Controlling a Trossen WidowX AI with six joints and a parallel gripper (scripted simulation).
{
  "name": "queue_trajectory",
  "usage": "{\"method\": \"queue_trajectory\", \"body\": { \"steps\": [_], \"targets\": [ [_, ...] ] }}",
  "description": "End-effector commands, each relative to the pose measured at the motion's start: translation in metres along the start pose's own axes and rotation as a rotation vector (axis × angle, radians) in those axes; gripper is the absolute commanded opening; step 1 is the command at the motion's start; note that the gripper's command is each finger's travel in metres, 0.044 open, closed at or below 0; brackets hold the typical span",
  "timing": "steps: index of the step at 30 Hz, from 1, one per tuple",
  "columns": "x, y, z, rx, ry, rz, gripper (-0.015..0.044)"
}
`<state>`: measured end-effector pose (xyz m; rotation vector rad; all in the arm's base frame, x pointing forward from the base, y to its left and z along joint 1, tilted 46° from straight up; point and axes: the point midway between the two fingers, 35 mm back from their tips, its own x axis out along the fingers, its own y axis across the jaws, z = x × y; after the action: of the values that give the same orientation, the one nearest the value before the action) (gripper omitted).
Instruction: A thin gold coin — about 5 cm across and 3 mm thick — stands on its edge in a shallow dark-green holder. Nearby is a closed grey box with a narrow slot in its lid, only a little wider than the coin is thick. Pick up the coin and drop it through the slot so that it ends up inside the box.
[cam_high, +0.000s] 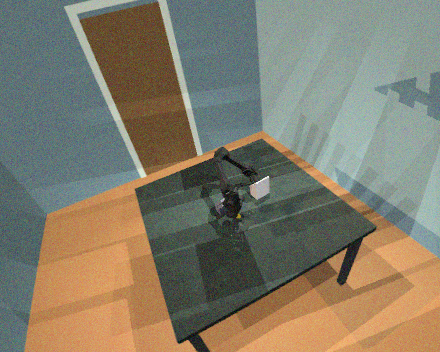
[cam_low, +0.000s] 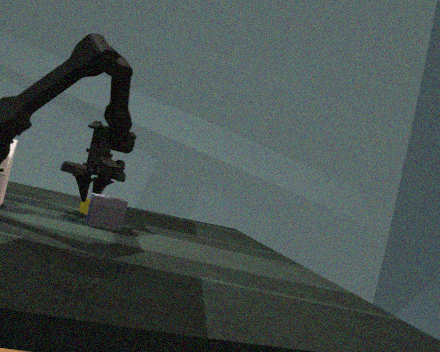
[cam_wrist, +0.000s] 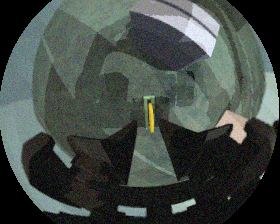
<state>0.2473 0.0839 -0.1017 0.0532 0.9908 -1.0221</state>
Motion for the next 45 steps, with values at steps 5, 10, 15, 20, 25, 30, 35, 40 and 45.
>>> {"method": "queue_trajectory", "body": {
  "steps": [5, 10, 15, 20, 25, 30, 35, 40, 45],
  "targets": [
    [0.017, -0.005, -0.001, -0.009, -0.003, -0.018, 0.0161],
    [0.024, -0.006, 0.000, -0.009, -0.004, -0.019, 0.0161],
    [0.030, -0.006, 0.000, -0.009, -0.005, -0.019, 0.0161],
    [0.030, -0.006, 0.000, -0.009, -0.005, -0.019, 0.0056],
    [0.030, -0.006, 0.000, -0.009, -0.005, -0.019, 0.0003],
    [0.030, -0.006, 0.000, -0.009, -0.005, -0.019, 0.0000],
    [0.024, -0.005, 0.000, -0.009, -0.004, -0.018, 0.0000],
    [0.012, -0.003, 0.000, -0.010, -0.002, -0.017, 0.0000],
    [0.001, -0.001, 0.000, -0.010, -0.001, -0.015, 0.0000]
  ]
}}
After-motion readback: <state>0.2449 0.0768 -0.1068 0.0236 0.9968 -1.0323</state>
